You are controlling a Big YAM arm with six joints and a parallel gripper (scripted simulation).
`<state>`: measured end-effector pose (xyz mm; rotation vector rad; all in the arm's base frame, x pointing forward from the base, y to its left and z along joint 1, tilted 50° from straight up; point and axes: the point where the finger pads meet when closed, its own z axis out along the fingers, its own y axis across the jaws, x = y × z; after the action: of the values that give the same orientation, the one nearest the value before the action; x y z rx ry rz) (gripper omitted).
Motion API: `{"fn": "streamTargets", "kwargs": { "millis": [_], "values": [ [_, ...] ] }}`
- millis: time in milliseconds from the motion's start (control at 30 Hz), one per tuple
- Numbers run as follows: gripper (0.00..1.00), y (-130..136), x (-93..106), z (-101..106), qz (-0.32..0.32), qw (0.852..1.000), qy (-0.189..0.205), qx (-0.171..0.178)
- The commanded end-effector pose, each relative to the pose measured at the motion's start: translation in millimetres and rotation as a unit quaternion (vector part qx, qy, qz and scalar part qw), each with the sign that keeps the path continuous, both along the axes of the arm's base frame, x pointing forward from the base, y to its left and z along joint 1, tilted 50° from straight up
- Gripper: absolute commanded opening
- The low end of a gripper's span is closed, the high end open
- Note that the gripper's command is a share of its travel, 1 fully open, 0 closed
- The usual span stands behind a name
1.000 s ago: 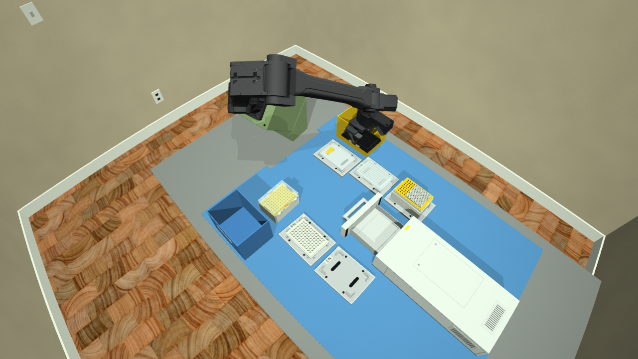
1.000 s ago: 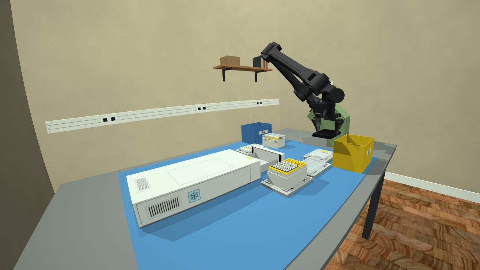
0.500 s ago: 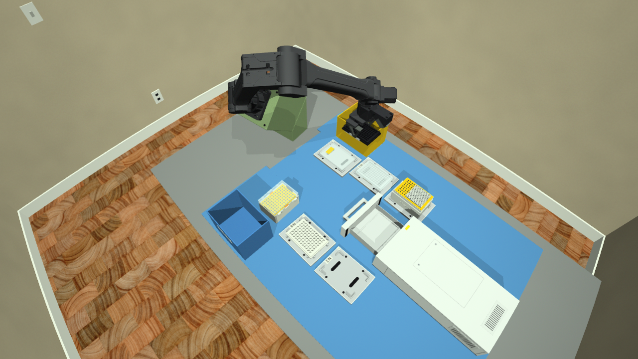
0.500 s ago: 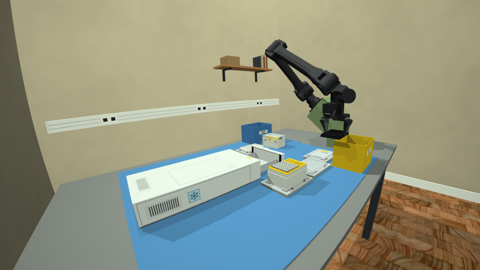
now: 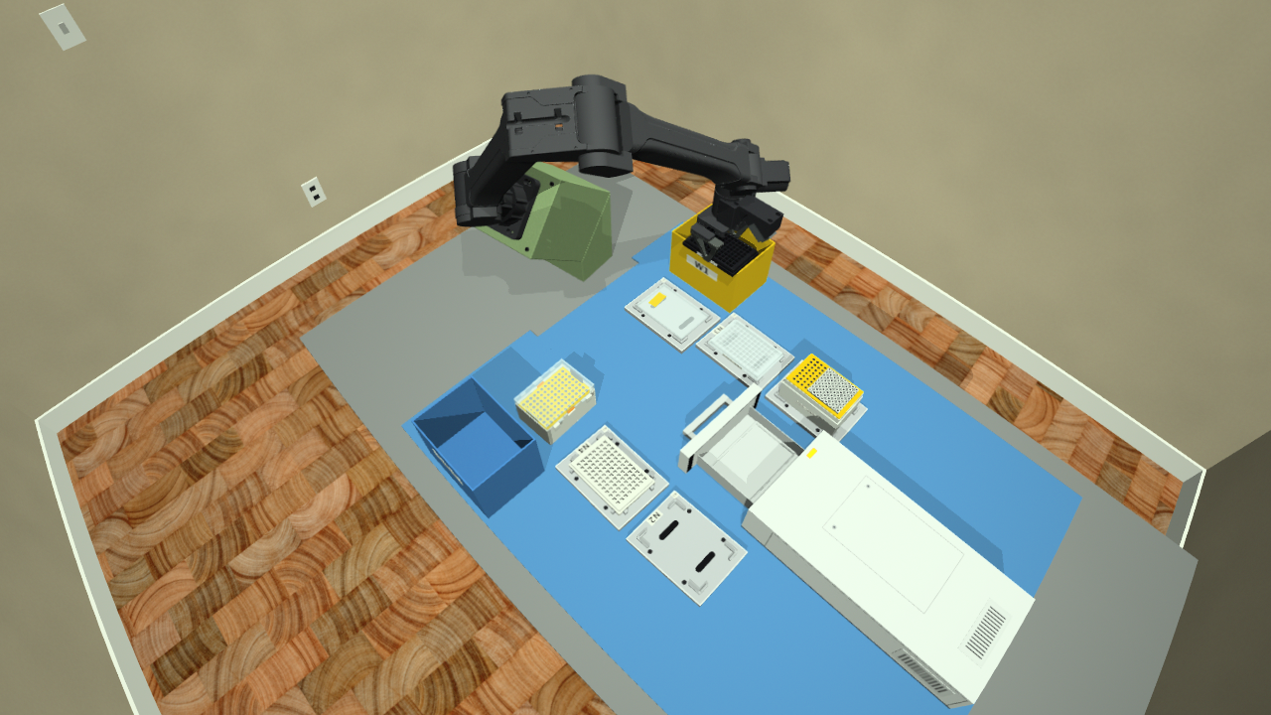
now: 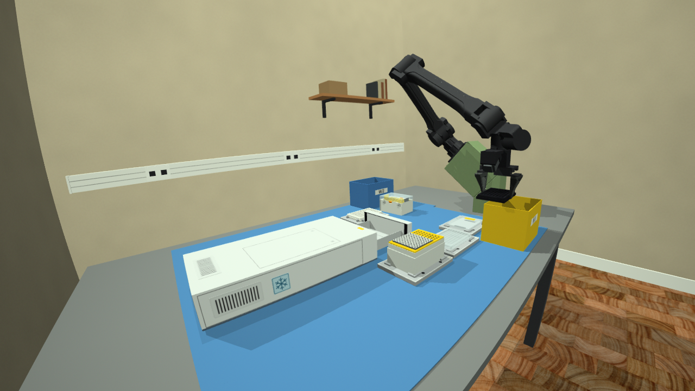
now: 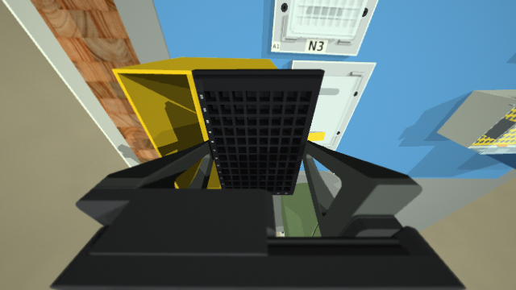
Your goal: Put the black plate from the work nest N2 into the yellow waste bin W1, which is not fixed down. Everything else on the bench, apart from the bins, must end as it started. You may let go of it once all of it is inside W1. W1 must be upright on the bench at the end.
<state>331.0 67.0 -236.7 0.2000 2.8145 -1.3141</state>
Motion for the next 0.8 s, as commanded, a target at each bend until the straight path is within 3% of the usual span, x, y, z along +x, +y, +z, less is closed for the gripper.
{"fn": "streamTargets", "kwargs": {
  "millis": [0, 33, 67, 500, 600, 667, 767],
  "values": [
    [0.0, 23.5, 16.1, -0.2, 0.006, 1.0, -0.024, 0.01],
    [0.0, 29.5, 21.9, 4.2, 0.007, 0.999, -0.035, 0.016],
    [0.0, 25.2, 11.2, -6.3, 0.006, 1.0, -0.021, 0.008],
    [0.0, 47.1, -3.4, -28.7, 0.006, 1.0, -0.023, 0.01],
    [0.0, 55.4, 4.4, -21.9, 0.006, 0.999, -0.035, 0.019],
    [0.0, 50.3, -9.2, -36.2, 0.006, 1.0, -0.021, 0.008],
    [0.0, 53.9, -12.1, -40.4, 0.006, 1.0, -0.021, 0.008]
  ]
}}
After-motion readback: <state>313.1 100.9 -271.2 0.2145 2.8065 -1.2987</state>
